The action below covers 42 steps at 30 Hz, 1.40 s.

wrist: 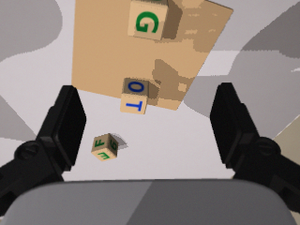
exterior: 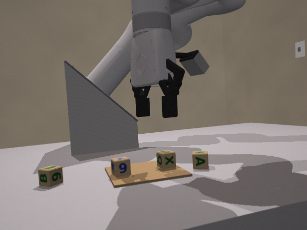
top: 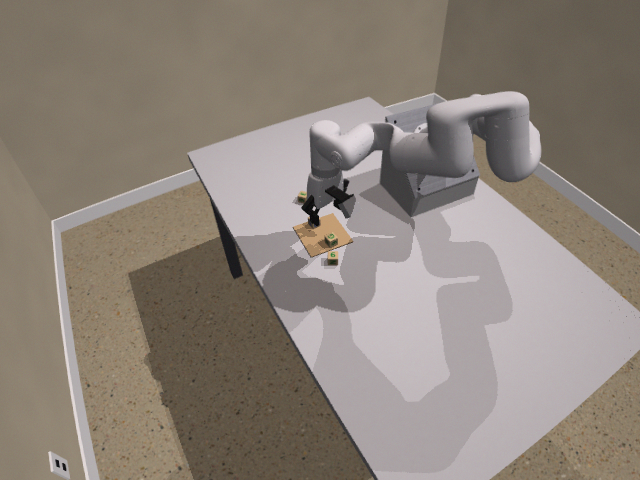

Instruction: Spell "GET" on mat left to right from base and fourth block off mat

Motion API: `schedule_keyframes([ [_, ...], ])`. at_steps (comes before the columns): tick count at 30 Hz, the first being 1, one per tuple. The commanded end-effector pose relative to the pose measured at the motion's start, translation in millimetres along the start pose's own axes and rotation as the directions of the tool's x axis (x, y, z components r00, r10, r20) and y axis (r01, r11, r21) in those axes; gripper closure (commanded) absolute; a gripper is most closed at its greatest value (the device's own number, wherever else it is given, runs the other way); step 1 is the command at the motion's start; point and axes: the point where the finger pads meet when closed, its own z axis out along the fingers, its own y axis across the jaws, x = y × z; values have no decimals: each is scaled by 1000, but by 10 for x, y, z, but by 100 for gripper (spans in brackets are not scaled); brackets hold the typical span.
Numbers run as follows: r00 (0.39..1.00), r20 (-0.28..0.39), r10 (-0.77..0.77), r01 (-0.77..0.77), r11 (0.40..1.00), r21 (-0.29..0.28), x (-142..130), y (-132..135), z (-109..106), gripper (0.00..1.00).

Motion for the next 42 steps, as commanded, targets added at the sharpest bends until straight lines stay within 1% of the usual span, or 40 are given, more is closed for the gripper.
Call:
schedule_keyframes([
  [1,990,7,-138,138,990,-5,-143,4,-24,0],
  [7,943,16,-331,331,944,1,-339,-18,-31,0],
  [9,943,16,-331,331,944,1,-339,-18,-31,0],
  [11,900,18,-435,435,900,5,-450,-37,-33,0],
  [13,885,19,-465,465,885,7,-484,-44,-33,0],
  [17,815,20,-579,578,816,12,-615,-73,-33,0],
  [24,661,16,-750,750,661,20,-842,-139,-28,0],
  [26,661,16,-750,750,661,20,-842,-139,-28,0],
  [27,606,14,-795,795,606,22,-911,-163,-25,0],
  [28,573,13,-820,819,573,22,-951,-177,-23,0],
  [30,544,12,-839,839,544,23,-985,-190,-21,0],
  [35,399,6,-917,916,399,23,-1142,-256,-10,0],
  [41,212,1,-977,977,212,19,-1327,-347,9,0],
  [42,212,1,-977,977,212,19,-1327,-347,9,0],
])
